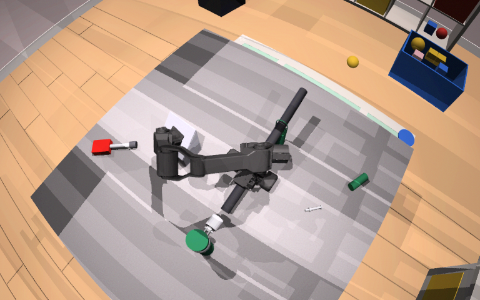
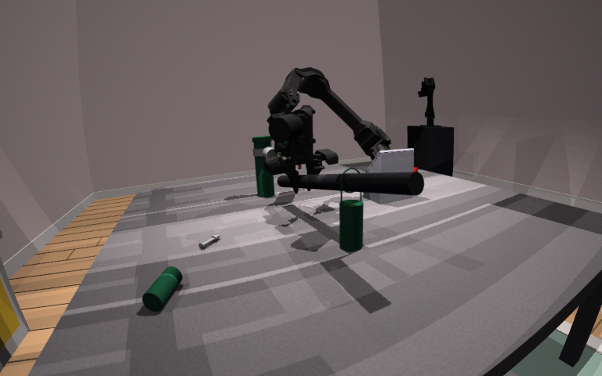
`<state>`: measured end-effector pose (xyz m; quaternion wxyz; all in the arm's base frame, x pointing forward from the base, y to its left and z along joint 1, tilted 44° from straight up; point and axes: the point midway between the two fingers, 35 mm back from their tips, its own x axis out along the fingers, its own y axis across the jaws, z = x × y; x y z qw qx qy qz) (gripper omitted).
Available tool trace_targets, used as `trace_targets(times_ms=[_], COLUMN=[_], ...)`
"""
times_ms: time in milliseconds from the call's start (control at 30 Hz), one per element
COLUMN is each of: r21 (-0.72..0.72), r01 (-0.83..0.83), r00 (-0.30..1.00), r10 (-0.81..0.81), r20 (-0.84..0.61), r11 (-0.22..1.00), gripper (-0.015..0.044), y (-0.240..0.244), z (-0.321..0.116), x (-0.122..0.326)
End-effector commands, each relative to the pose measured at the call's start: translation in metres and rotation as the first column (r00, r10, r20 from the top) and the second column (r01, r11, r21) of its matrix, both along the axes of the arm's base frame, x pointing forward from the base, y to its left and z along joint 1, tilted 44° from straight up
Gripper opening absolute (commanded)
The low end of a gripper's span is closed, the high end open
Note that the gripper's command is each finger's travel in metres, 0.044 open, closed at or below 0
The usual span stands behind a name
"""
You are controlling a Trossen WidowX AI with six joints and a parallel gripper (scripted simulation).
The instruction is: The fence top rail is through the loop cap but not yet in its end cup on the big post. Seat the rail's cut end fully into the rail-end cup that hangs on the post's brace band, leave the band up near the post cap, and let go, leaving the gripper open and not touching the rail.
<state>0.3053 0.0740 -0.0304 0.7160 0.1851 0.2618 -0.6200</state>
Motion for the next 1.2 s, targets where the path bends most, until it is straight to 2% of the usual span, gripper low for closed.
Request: trace_targets(times_ms=[0,267,1167], r21=[-0.071,-0.184,-0.172], r01=[-0.018,-0.04,-0.03], r00=[1.0,0.998,0.999], r10=[0.019,0.05,0.038], r20=[0.02,0.05,0.039], r11=[0.997,0.982,0.985], gripper=[0.0,0.0,0.0], y=[0.006,0.017,0.016], z=[0.019,0.05,0.049], x=[0.002,0.004,0.003])
